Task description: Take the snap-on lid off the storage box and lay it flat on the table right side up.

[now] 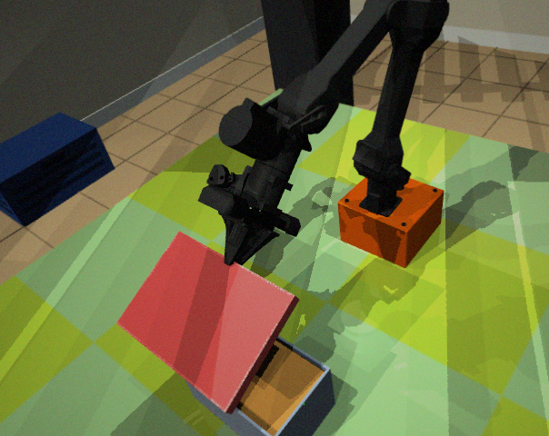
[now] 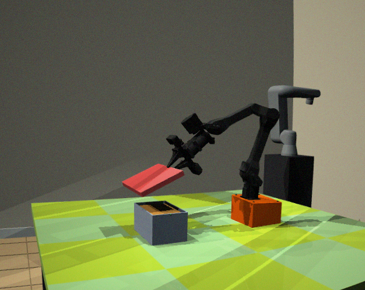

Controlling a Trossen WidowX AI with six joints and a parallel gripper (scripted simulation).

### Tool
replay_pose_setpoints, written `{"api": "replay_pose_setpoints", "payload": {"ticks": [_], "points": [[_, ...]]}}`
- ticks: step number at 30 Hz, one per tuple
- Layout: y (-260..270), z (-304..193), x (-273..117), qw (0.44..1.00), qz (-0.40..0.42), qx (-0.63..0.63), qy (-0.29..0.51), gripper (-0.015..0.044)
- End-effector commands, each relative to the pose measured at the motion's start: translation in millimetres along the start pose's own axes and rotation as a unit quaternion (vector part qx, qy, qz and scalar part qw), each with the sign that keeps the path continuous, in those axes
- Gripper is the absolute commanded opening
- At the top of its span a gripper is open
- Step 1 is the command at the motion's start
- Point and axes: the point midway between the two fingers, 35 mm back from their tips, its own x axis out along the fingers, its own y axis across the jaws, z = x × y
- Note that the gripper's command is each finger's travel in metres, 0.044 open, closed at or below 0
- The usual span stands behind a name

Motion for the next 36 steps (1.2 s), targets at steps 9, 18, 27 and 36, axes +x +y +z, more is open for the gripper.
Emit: {"api": "replay_pose_setpoints", "payload": {"ticks": [9, 18, 27, 36], "points": [[2.4, 22.6, -1.3, 1.000, 0.004, -0.004, 0.002, 0.0000], [1.9, 40.7, -2.0, 1.000, 0.004, -0.005, 0.001, 0.0000], [1.4, 58.8, -2.7, 1.000, 0.004, -0.005, 0.001, 0.0000], [0.9, 76.9, -3.5, 1.000, 0.004, -0.006, 0.000, 0.0000]]}}
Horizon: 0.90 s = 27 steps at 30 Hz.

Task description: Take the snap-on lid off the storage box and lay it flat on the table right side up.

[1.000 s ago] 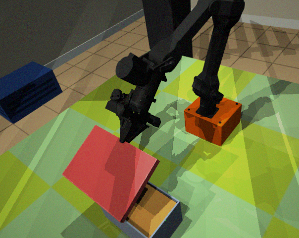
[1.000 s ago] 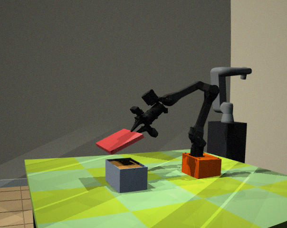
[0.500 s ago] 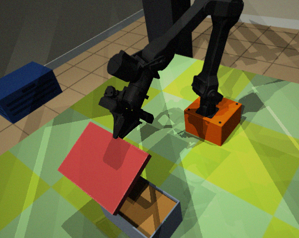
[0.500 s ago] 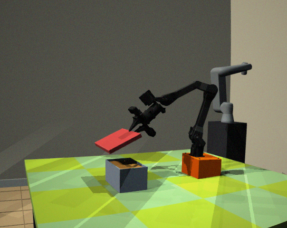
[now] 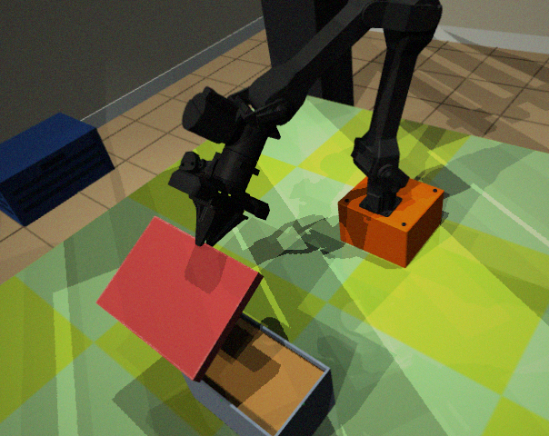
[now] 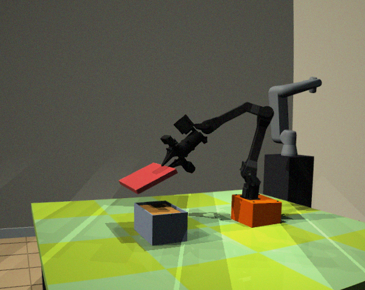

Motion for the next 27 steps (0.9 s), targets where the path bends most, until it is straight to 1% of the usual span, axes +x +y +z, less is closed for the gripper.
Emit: {"api": "replay_pose_setpoints", "payload": {"ticks": [1, 27], "points": [[5.7, 7.4, -1.3, 1.000, 0.007, -0.005, 0.001, 0.0000], [4.4, 59.5, -3.5, 1.000, 0.007, -0.007, 0.000, 0.0000]]}}
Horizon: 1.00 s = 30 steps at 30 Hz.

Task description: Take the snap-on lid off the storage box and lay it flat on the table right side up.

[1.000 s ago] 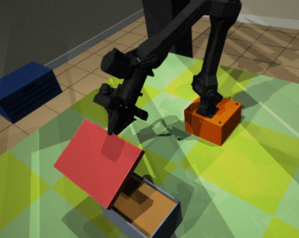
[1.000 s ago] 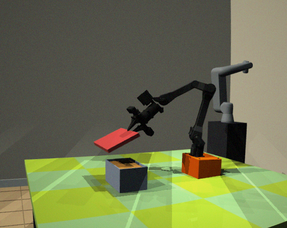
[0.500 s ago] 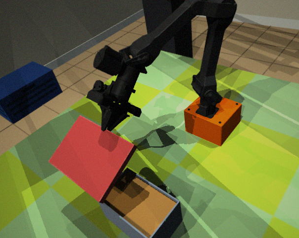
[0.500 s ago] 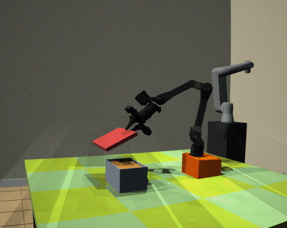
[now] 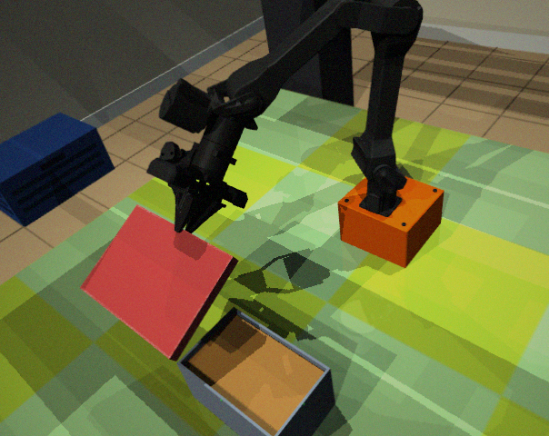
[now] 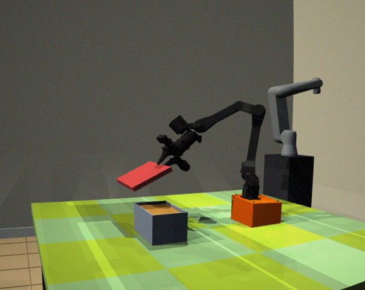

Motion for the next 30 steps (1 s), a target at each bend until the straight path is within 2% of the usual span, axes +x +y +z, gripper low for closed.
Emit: {"api": "replay_pose_setpoints", "payload": {"ticks": [1, 30], "points": [[5.4, 7.7, -1.3, 1.000, 0.007, -0.006, 0.001, 0.0000], [4.1, 65.8, -4.0, 1.000, 0.007, -0.007, 0.000, 0.0000]]}}
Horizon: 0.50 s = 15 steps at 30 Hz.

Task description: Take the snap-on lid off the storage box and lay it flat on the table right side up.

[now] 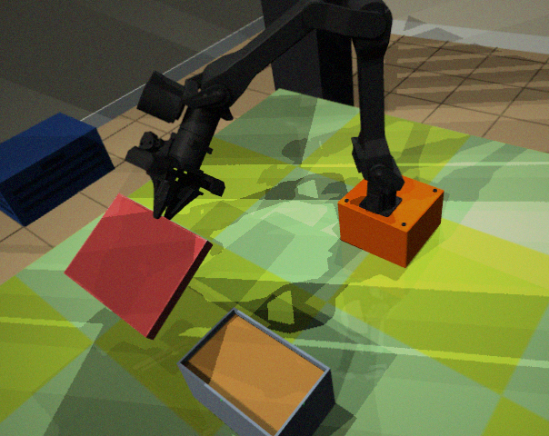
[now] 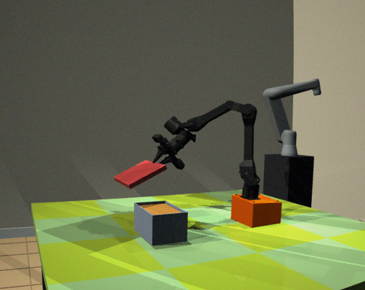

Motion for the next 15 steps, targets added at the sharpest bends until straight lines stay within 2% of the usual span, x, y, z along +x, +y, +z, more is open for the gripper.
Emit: {"api": "replay_pose_setpoints", "payload": {"ticks": [1, 15], "points": [[5.1, 8.0, -1.5, 1.000, 0.007, -0.006, 0.001, 0.0000], [4.5, 36.0, -2.8, 1.000, 0.007, -0.007, 0.000, 0.0000]]}}
